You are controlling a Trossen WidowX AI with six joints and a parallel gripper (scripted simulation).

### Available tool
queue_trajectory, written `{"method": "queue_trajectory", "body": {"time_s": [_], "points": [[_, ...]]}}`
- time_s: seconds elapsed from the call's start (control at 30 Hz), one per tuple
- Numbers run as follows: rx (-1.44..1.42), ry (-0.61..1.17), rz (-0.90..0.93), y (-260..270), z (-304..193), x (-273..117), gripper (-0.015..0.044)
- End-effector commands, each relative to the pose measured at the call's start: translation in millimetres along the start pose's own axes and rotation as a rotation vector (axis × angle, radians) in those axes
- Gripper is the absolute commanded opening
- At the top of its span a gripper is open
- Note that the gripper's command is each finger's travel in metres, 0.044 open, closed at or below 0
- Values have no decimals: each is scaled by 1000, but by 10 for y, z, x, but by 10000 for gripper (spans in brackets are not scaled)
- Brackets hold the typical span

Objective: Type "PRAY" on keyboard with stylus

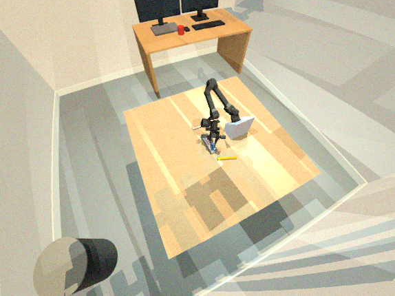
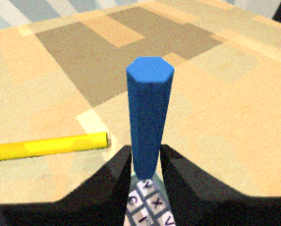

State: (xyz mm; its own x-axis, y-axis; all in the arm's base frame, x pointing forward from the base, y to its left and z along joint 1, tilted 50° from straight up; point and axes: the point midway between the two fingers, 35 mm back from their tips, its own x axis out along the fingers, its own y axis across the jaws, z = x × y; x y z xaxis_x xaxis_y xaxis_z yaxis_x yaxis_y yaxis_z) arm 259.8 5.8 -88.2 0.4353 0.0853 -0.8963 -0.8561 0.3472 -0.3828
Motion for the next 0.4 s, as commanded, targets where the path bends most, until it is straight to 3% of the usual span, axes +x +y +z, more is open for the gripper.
{"method": "queue_trajectory", "body": {"time_s": [0.0, 0.37], "points": [[-1, -10, -4, -10, 153, -84, 81], [-1, -11, -5, -6, 203, -116, 81]]}}
